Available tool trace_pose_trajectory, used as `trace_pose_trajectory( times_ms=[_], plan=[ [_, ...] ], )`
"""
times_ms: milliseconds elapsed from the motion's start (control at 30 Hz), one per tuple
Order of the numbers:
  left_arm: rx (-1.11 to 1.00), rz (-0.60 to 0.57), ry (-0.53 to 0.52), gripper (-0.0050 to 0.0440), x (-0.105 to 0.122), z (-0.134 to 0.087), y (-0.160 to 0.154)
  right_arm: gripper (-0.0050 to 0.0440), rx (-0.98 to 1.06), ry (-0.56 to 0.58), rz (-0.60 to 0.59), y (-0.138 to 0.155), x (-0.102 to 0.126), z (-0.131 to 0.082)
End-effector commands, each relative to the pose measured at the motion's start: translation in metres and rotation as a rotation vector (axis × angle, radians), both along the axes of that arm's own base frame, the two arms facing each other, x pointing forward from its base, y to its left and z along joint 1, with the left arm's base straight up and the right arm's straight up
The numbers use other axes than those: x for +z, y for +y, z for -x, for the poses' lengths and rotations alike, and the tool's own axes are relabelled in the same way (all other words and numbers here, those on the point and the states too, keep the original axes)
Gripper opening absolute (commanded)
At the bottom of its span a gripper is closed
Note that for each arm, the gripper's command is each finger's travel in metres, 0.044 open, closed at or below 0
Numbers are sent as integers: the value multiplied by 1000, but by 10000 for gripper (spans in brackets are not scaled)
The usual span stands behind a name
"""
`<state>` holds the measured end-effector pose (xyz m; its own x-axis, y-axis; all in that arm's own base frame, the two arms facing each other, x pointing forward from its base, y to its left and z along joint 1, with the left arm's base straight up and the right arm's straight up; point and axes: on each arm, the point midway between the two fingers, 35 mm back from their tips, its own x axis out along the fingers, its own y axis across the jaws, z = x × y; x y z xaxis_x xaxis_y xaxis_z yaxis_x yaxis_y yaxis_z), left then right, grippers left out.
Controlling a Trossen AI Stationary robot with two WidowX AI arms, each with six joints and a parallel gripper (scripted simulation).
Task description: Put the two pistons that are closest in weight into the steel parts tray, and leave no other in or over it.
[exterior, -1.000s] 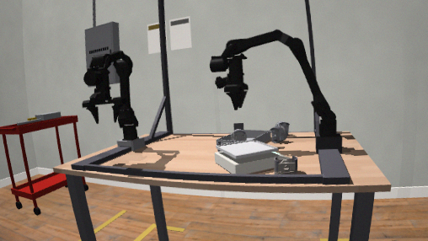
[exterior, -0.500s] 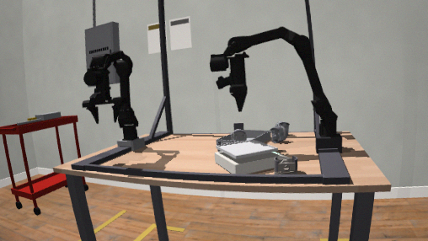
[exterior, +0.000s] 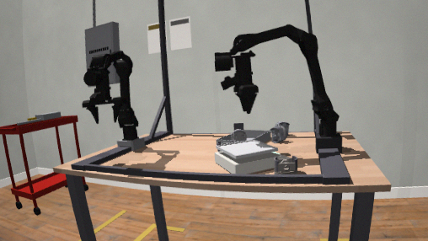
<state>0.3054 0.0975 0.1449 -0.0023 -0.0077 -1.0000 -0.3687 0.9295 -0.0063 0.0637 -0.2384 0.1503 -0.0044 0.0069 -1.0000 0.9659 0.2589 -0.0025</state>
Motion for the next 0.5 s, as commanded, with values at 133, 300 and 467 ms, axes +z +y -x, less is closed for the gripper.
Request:
trace_pose_trajectory(
  times_ms=[133, 300, 467],
  plan=[
    [134, -12, -44, 378, 11, 24, 28, 400, -1, -11, 30, -5, 8, -1],
    [215, -11, -39, 378, 9, 39, 41, 400, -1, -11, 30, -5, 8, -1],
    [207, -14, -37, 378, 6, 59, 57, 400, -1, -11, 30, -5, 8, -1]
  ],
)
